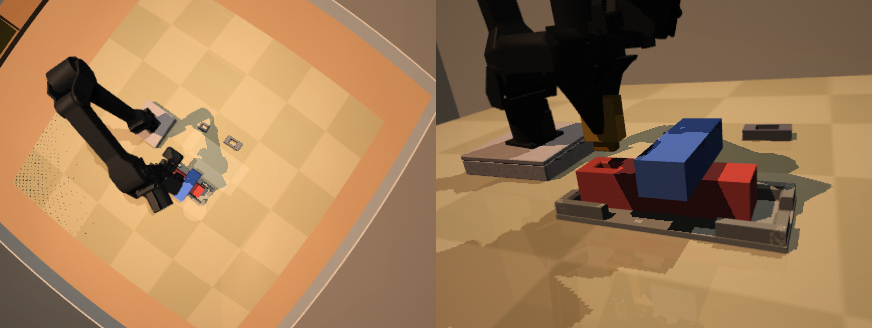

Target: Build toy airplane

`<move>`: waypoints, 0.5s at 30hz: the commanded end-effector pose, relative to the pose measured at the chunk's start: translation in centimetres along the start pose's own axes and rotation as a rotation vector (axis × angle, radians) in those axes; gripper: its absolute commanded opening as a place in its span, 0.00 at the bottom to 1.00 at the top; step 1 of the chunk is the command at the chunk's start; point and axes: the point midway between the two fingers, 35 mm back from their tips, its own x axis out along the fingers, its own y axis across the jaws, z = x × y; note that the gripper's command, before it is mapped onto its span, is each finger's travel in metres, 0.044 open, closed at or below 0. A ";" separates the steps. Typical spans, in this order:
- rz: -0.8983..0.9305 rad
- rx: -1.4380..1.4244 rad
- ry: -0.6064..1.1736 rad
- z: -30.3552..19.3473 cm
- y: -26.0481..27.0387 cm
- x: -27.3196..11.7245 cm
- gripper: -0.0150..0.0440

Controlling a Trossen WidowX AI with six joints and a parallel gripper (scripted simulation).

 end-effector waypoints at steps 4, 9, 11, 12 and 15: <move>0.002 -0.004 0.005 -0.1 0.0 1.3 0.36; 0.002 -0.004 0.005 -0.2 0.1 2.1 0.36; 0.002 -0.004 0.005 -0.2 0.1 2.3 0.36; 0.002 -0.004 0.005 -0.2 0.1 2.3 0.36; 0.002 -0.004 0.005 -0.2 0.1 2.3 0.36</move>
